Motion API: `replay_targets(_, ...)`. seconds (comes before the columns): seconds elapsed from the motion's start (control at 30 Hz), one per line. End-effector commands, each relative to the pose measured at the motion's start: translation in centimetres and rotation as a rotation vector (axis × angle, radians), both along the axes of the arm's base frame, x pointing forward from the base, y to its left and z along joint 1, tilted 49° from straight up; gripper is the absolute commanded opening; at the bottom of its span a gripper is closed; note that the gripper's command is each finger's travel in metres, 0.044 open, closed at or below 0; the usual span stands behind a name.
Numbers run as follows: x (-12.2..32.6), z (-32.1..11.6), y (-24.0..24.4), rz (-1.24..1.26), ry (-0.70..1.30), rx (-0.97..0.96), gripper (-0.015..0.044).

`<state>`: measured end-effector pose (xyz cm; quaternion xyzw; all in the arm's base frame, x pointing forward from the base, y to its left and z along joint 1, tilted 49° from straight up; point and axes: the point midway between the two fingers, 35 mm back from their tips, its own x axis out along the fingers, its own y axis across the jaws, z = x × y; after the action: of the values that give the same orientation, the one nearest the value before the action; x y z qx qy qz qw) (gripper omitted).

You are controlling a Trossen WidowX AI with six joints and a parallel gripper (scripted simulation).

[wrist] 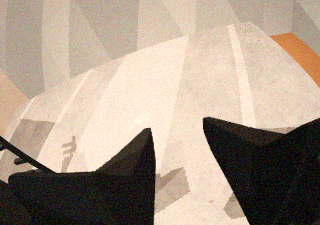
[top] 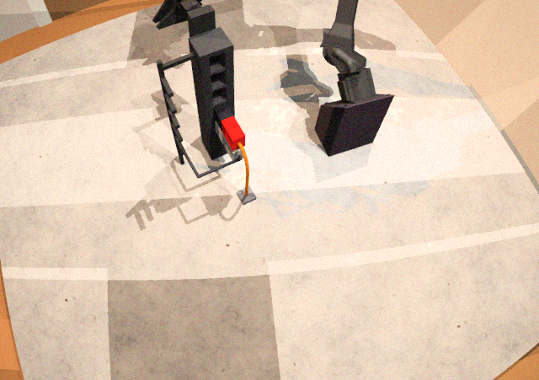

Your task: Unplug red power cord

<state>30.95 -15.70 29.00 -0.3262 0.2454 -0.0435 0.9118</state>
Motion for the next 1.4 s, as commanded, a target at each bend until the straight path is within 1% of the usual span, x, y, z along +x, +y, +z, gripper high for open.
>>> replay_targets(0.0, 2.8, -0.4, 2.4, 0.085, 0.030, -0.019, 0.0160)
replay_targets(0.4, 9.6, -2.0, 12.1, 0.342, 0.111, -0.085, 0.0160)
replay_targets(0.7, 12.5, -4.0, 21.5, 0.536, 0.168, -0.152, 0.0160)
replay_targets(0.9, 11.3, -8.9, 27.8, 0.667, 0.335, -0.193, 0.0160)
replay_targets(1.07, 9.4, -13.4, 29.9, 0.696, 0.519, -0.254, 0.0160)
replay_targets(1.17, 8.0, -14.3, 32.5, 0.785, 0.562, -0.275, 0.0160)
replay_targets(1.37, 5.3, -19.9, 31.4, 0.728, 0.817, -0.379, 0.0160)
